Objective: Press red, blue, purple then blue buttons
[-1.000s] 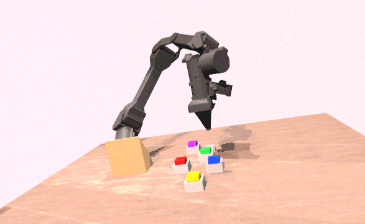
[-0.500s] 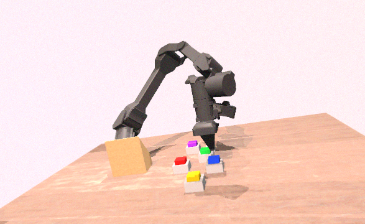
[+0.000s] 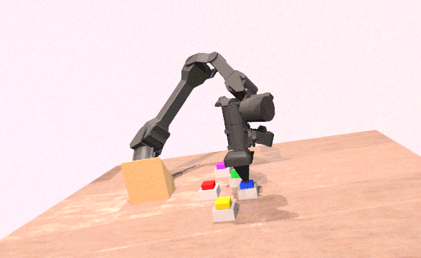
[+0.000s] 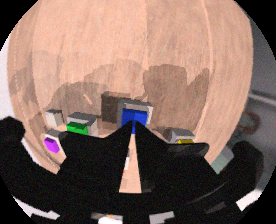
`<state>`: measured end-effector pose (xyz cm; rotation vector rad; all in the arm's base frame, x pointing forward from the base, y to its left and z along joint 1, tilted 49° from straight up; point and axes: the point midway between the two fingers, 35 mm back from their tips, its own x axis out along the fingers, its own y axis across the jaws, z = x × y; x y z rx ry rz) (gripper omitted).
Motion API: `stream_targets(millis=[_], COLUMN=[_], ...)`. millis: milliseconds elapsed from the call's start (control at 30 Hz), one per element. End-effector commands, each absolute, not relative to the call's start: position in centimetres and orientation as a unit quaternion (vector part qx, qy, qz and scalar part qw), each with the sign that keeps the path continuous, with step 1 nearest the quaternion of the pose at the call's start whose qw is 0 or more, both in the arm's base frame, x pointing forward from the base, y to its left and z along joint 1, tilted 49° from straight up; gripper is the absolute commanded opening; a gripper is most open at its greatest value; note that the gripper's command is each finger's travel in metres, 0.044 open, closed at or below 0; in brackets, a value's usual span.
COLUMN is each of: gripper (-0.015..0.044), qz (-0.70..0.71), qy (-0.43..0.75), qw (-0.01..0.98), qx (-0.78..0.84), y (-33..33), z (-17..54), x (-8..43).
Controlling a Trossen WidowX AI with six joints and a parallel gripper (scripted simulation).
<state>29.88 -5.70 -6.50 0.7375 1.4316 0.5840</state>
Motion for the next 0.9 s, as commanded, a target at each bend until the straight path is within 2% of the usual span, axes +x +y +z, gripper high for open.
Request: stream_targets(millis=[0, 600, 867], gripper=[0.0020, 0.0020, 0.0020], qz=[0.256, 0.256, 0.256], qy=[0.631, 0.631, 0.631], qw=[0.654, 0.654, 0.654], qx=[0.329, 0.329, 0.328], y=[-5.3, -5.3, -7.8], z=[-6.8, -6.8, -4.6], x=[29.9, 29.9, 29.6])
